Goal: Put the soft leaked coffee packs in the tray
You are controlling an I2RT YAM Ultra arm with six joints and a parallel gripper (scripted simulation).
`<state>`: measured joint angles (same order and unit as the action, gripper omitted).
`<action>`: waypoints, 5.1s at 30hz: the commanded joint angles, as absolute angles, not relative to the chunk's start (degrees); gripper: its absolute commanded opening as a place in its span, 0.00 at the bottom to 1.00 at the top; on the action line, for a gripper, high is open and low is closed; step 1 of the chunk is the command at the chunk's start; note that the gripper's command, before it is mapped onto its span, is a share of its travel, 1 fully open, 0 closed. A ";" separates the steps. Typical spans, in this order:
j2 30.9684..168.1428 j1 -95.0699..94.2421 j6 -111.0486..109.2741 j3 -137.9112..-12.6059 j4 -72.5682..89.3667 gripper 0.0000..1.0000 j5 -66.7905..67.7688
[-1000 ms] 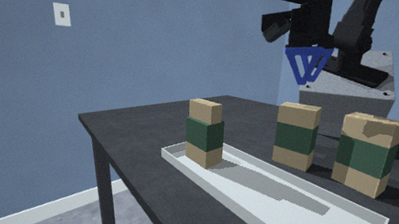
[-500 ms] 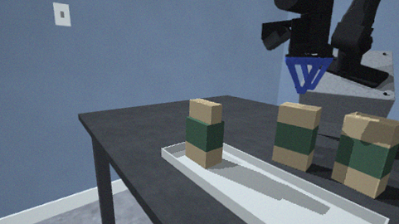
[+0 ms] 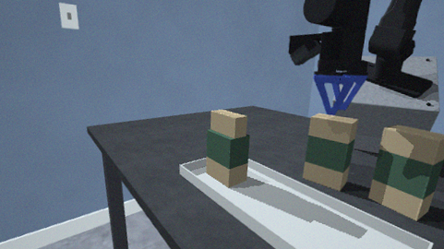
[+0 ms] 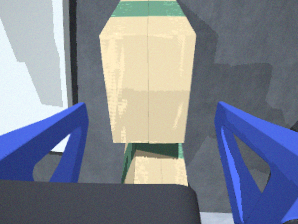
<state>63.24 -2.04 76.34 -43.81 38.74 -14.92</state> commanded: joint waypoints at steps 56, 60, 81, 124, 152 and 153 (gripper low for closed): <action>64.91 -1.79 77.13 -42.12 35.86 0.79 -14.08; 66.08 -3.22 77.55 -41.30 33.78 0.79 -13.82; 72.28 -5.07 79.44 -38.63 24.48 0.79 -12.64; 71.77 -5.14 79.46 -38.64 24.33 0.79 -12.62; 71.77 -5.14 79.46 -38.64 24.33 0.79 -12.62; 71.77 -5.14 79.46 -38.64 24.33 0.26 -12.62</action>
<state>71.68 -4.82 78.98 -40.27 25.10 -13.26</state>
